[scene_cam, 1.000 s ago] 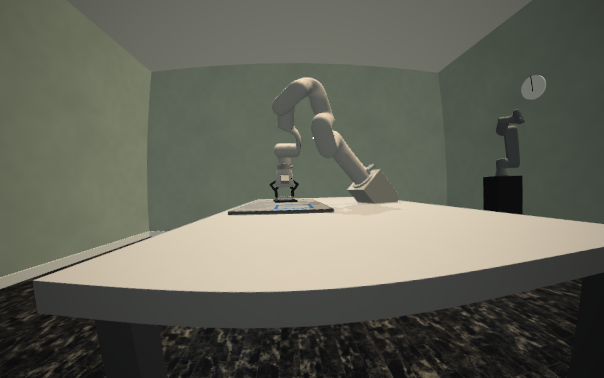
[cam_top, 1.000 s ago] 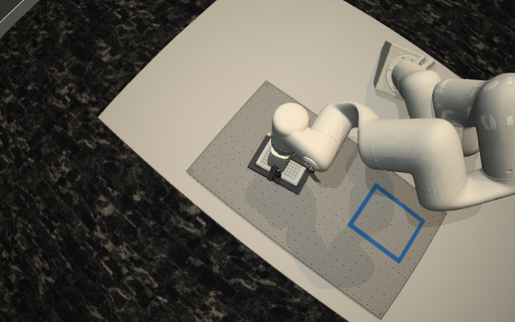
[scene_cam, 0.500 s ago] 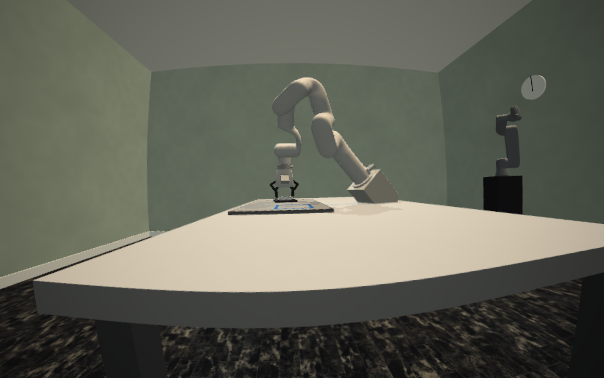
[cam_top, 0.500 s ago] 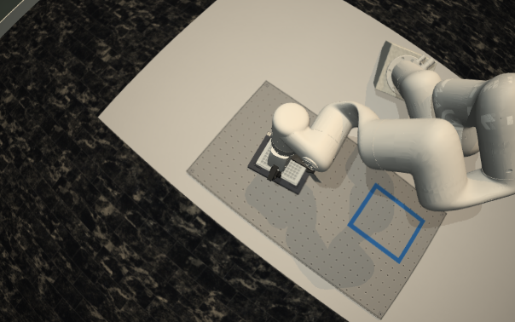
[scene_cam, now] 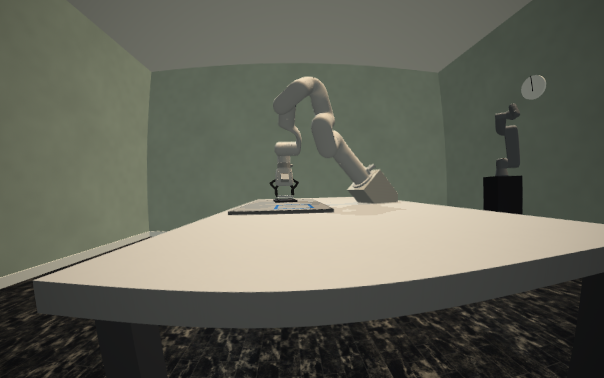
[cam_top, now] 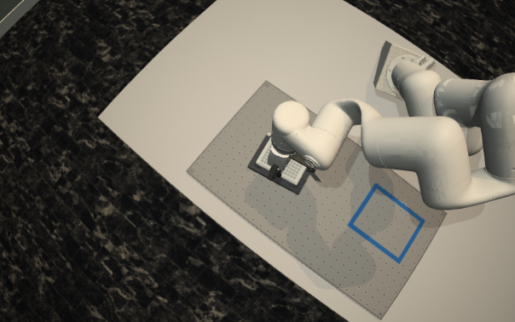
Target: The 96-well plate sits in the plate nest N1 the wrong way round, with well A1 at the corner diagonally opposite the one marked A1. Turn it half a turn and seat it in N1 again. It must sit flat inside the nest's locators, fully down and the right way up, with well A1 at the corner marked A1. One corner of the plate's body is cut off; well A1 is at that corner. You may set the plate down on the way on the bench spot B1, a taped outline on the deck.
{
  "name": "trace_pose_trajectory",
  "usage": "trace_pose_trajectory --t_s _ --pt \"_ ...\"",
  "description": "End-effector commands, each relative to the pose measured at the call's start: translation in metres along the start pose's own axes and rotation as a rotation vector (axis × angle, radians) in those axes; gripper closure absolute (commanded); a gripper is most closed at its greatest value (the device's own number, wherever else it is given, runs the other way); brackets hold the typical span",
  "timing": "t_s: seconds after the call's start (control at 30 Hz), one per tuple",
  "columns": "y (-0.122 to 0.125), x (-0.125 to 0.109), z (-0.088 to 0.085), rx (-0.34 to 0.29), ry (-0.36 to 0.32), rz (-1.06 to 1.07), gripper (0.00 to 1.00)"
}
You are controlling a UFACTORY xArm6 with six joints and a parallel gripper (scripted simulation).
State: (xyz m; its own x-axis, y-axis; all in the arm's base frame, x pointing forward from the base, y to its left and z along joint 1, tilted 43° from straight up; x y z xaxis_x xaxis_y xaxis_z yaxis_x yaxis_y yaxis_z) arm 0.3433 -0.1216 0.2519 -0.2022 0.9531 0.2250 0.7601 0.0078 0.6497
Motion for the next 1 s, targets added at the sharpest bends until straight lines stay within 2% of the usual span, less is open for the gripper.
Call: trace_pose_trajectory --t_s 0.0,0.73,0.97 --pt "0.001 0.0 -0.002 -0.002 -0.001 -0.001 1.0" --pt "0.001 0.0 -0.013 -0.002 -0.001 -0.001 1.0" --pt "0.001 0.0 -0.024 -0.002 -0.001 -0.001 1.0"
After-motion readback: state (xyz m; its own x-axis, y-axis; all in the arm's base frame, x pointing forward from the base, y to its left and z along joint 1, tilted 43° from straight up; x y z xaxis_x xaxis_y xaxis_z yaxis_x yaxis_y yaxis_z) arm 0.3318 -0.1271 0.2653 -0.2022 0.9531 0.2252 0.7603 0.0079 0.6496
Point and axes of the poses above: the point where the finger pads meet when closed, its own z axis out along the fingers, its own y axis across the jaws, x = y × z, the point moved 8 cm from there along -z, back along the fingers, and after that the axes turned 11 degrees about z, right-handed, at the moved point
